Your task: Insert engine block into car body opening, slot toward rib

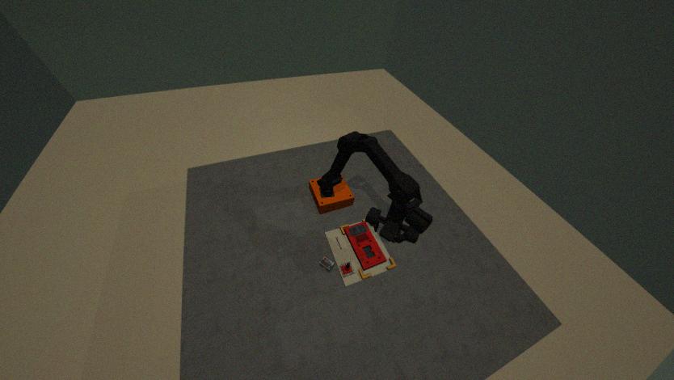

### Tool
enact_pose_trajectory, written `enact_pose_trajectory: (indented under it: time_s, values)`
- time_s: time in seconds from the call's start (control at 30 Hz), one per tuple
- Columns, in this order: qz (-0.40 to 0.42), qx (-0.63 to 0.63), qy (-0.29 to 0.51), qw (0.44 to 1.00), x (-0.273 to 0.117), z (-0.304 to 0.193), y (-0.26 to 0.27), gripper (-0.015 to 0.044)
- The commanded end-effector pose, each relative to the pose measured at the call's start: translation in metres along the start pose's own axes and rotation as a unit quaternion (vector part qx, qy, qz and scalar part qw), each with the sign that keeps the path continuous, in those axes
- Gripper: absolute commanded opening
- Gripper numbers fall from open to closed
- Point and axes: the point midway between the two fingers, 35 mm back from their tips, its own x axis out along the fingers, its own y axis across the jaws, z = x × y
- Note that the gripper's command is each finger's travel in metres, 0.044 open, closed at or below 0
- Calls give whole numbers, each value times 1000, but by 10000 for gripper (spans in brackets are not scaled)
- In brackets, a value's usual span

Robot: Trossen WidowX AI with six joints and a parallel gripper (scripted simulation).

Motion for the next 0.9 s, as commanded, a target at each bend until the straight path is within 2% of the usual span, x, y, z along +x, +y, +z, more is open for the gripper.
enact_pose_trajectory:
  time_s: [0.0,0.43,0.87]
  values:
    - [-1,65,1,998,2,16,-9,440]
    - [-12,282,0,959,7,68,-44,440]
    - [-22,486,-3,873,11,113,-90,440]
